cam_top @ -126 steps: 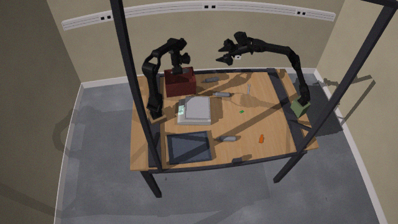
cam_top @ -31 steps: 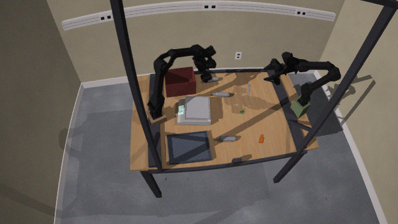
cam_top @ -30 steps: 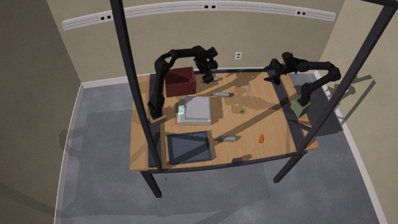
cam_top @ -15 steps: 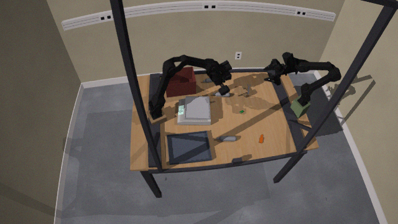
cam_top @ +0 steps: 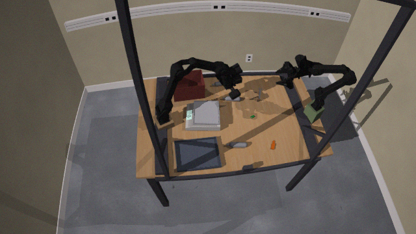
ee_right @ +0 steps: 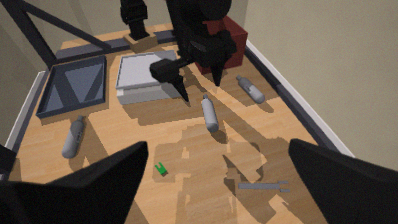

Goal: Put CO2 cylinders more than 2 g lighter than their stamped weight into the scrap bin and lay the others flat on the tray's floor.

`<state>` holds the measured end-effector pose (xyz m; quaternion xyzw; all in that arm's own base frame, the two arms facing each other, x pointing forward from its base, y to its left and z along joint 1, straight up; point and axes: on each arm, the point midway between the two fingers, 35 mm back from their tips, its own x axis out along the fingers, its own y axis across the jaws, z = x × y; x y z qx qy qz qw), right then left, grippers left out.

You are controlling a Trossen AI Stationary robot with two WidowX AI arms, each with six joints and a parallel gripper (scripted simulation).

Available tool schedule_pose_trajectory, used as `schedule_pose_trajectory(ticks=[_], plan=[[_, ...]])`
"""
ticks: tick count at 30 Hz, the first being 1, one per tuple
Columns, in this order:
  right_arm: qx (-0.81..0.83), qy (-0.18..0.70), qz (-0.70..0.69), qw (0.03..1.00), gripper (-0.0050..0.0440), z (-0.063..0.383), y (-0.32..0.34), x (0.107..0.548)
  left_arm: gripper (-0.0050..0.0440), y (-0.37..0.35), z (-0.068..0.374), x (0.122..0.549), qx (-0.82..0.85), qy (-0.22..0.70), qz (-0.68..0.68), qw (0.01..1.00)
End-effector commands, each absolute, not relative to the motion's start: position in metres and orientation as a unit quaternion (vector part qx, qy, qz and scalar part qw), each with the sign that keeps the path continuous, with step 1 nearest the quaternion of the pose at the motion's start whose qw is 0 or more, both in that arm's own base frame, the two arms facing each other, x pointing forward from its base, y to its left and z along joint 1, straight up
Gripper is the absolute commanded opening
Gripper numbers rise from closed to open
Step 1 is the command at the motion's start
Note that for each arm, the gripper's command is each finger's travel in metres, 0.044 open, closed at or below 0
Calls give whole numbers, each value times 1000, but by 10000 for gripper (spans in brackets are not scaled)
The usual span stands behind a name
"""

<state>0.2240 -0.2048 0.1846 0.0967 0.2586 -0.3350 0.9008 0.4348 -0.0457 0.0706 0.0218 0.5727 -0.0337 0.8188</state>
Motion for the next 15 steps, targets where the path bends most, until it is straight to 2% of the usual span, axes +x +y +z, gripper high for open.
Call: schedule_pose_trajectory(ticks=[1,3,5,7,15], plan=[[92,250,-335,904,440,192,-205,225,344,-46,78,441,7,565,-22,824],[92,250,-335,904,440,192,-205,225,296,-45,77,442,-19,569,-4,822],[92,250,-335,904,440,192,-205,225,296,-45,77,442,-19,569,-4,822],[92,250,-335,904,440,192,-205,225,253,-43,76,442,-65,574,30,816],[92,250,-335,904,440,192,-205,225,253,-40,71,445,-233,576,161,767]])
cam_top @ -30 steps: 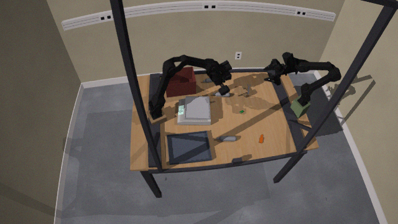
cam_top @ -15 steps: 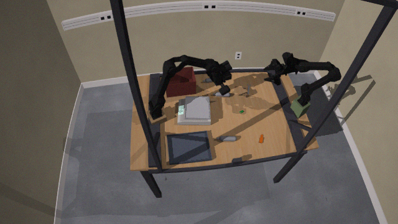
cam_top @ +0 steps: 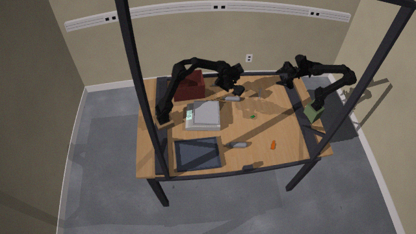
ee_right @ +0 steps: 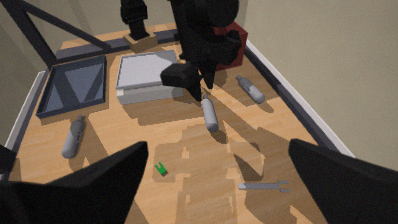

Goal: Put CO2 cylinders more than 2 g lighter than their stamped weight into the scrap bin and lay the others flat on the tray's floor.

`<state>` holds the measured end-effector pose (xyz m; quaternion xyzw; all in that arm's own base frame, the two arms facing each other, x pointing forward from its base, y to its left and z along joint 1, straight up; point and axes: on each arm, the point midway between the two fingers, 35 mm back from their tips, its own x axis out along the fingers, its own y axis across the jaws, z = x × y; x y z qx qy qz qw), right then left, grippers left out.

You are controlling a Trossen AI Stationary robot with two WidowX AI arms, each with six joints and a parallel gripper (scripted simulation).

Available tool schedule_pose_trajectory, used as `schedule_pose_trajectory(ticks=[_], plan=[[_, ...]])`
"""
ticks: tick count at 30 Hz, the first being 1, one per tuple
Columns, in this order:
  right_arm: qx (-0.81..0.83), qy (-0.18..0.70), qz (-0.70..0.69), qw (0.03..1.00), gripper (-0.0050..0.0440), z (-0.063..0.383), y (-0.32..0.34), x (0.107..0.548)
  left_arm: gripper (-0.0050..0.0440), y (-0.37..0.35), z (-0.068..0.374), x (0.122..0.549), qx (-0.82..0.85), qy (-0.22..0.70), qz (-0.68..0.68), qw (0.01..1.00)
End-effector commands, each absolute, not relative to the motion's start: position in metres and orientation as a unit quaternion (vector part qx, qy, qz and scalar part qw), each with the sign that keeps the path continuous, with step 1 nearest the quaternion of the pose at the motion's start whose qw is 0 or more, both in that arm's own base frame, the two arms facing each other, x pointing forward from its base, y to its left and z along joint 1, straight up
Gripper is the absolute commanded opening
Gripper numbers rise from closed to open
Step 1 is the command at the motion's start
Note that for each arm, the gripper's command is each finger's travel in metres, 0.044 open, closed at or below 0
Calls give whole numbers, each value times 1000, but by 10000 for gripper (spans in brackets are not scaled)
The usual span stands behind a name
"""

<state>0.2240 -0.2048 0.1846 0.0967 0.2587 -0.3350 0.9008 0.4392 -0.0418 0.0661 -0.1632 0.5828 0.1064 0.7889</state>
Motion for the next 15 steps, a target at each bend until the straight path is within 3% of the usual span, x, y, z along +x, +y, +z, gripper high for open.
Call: schedule_pose_trajectory(ticks=[1,15], plan=[[92,250,-335,904,440,192,-205,225,253,-40,70,445,-251,574,176,759],[92,250,-335,904,440,192,-205,225,253,-35,62,447,-450,519,359,632]])
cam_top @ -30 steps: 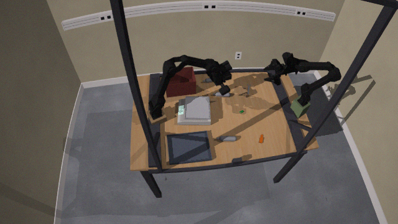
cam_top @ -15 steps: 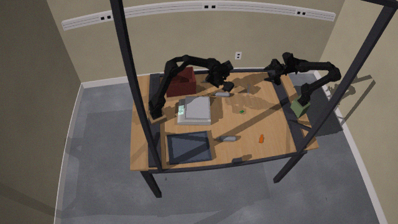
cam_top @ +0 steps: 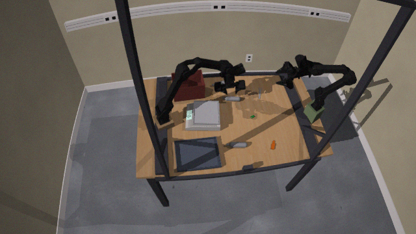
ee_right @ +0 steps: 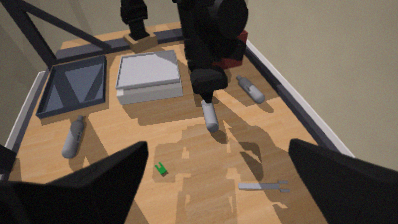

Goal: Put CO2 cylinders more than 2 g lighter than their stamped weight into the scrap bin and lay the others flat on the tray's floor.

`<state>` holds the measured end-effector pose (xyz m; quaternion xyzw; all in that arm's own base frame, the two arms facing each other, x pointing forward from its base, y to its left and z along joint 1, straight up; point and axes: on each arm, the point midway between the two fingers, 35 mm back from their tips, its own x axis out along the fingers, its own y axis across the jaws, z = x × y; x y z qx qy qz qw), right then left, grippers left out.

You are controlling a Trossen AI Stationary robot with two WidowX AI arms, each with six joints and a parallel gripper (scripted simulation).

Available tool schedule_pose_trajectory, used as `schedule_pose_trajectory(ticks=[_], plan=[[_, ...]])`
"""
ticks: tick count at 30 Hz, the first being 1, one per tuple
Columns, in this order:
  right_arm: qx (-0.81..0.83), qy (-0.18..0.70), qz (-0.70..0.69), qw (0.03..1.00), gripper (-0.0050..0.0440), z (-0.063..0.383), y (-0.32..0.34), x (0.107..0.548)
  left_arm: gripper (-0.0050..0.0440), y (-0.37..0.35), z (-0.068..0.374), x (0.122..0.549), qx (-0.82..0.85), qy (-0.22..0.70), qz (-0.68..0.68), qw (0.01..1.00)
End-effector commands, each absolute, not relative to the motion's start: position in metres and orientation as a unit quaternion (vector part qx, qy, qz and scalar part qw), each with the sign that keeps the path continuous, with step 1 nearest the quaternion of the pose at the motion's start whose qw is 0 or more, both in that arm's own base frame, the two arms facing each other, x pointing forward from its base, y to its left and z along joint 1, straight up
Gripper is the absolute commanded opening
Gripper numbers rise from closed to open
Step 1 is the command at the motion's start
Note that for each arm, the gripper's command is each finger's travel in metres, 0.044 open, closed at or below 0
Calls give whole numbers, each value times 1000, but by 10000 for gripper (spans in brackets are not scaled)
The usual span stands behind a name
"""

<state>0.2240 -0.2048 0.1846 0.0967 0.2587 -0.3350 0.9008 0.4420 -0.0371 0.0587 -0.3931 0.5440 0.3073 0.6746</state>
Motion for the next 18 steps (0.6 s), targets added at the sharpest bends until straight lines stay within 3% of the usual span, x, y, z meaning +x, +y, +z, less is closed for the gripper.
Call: schedule_pose_trajectory(ticks=[1,18], plan=[[92,250,-335,904,440,192,-205,225,253,-35,62,447,-464,512,373,619],[92,250,-335,904,440,192,-205,225,253,-29,53,448,-630,358,566,392]])
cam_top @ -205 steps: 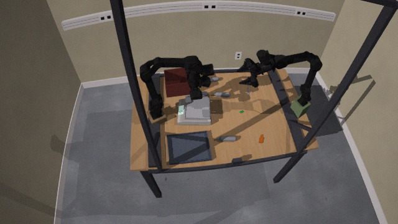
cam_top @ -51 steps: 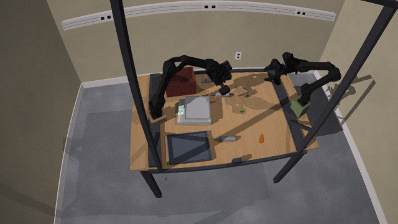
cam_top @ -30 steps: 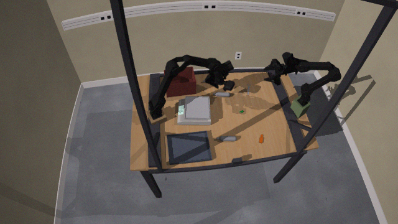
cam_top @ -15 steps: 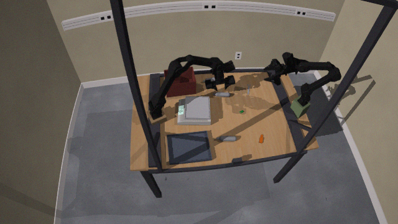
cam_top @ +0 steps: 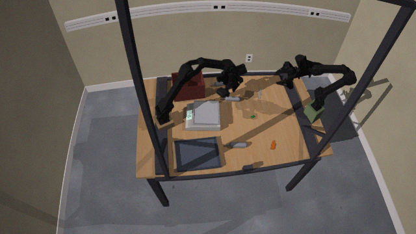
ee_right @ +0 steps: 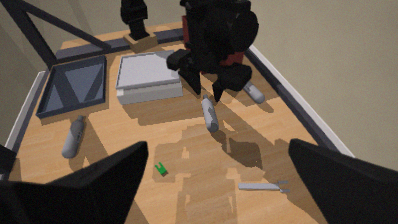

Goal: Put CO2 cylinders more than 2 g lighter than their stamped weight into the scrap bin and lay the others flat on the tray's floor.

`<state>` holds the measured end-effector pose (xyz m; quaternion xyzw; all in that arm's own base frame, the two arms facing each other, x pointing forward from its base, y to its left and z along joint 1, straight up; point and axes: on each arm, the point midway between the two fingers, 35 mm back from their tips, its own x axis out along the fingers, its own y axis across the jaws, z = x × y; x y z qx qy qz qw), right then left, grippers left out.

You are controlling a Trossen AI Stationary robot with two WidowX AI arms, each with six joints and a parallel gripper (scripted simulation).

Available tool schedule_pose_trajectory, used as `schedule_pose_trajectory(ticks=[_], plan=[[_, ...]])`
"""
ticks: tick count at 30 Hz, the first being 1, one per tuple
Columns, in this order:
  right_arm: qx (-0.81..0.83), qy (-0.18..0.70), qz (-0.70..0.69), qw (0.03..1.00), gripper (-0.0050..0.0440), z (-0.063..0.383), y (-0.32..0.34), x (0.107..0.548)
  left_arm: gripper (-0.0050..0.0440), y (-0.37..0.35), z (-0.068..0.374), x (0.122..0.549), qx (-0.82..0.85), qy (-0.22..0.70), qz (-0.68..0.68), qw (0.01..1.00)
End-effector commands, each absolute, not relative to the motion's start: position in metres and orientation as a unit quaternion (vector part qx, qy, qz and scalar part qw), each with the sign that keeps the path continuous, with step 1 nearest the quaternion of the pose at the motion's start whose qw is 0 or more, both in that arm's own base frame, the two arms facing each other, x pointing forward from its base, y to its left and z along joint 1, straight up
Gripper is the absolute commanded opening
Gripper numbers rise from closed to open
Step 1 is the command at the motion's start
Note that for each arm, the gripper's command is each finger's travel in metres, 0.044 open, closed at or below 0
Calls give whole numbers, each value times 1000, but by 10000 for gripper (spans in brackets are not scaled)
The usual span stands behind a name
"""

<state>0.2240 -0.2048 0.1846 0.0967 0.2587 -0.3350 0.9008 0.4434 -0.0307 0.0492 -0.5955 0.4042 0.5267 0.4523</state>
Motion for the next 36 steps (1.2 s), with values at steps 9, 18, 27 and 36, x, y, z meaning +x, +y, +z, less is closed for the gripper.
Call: schedule_pose_trajectory(ticks=[9,18,27,36], plan=[[92,250,-335,904,440,192,-205,225,253,-27,49,447,-673,265,633,278],[92,250,-335,904,440,192,-205,225,253,-25,46,447,-691,188,672,190],[92,250,-335,904,440,192,-205,225,253,-25,44,445,-688,186,676,187],[92,250,-335,904,440,192,-205,225,253,-25,27,440,-684,187,680,187]])
